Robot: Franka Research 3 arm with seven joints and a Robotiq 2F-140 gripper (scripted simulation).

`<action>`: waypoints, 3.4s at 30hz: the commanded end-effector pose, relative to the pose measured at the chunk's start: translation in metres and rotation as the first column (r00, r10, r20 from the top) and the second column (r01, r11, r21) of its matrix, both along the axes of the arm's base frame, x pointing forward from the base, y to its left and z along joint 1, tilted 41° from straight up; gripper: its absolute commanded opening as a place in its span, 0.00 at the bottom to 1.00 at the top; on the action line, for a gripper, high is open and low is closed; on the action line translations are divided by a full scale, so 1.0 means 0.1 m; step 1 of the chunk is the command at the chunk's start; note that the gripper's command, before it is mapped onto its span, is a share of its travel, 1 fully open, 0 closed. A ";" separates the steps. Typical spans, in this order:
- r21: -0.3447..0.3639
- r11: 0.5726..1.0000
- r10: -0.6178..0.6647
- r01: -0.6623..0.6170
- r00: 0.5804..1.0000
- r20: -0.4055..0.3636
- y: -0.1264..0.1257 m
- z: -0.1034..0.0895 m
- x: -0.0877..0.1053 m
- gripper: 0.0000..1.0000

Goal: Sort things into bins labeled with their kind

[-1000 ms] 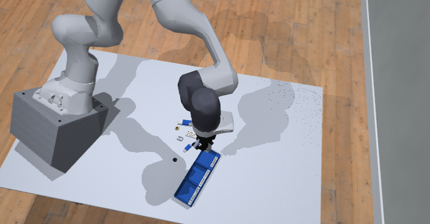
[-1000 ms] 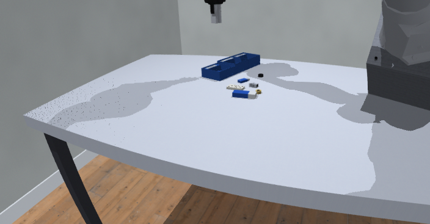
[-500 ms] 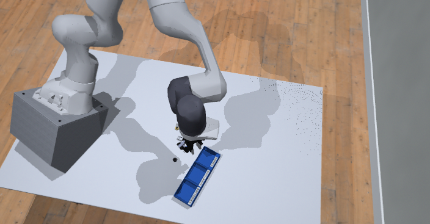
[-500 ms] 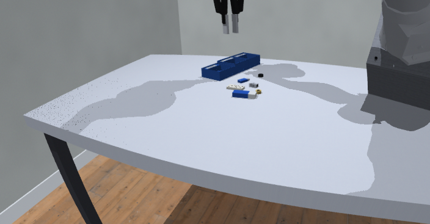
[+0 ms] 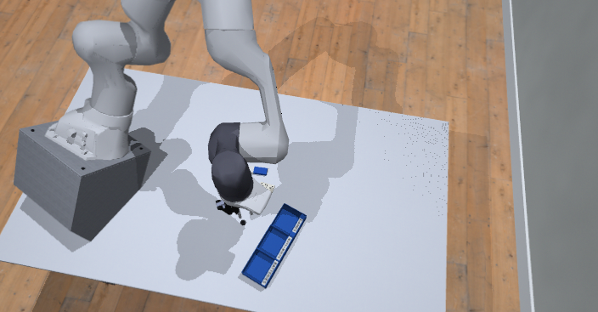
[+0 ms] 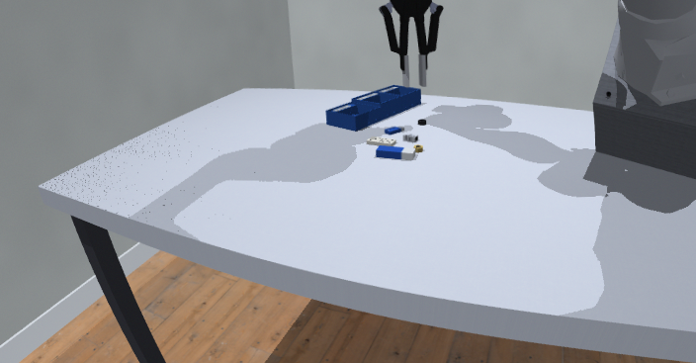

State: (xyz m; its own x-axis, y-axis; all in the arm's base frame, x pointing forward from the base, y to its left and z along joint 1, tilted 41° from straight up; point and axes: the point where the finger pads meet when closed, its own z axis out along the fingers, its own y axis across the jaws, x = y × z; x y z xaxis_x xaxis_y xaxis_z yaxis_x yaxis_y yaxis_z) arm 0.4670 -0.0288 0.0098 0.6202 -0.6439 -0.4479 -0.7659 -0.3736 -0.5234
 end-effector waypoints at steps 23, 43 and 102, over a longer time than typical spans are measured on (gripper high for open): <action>0.002 0.907 -0.397 0.420 0.859 -0.323 0.00 -0.21 -0.08 0.19; -0.045 0.835 -0.510 0.549 0.740 -0.438 0.00 -0.21 -0.08 0.19; -0.045 0.835 -0.510 0.549 0.740 -0.438 0.39 -0.68 0.07 0.19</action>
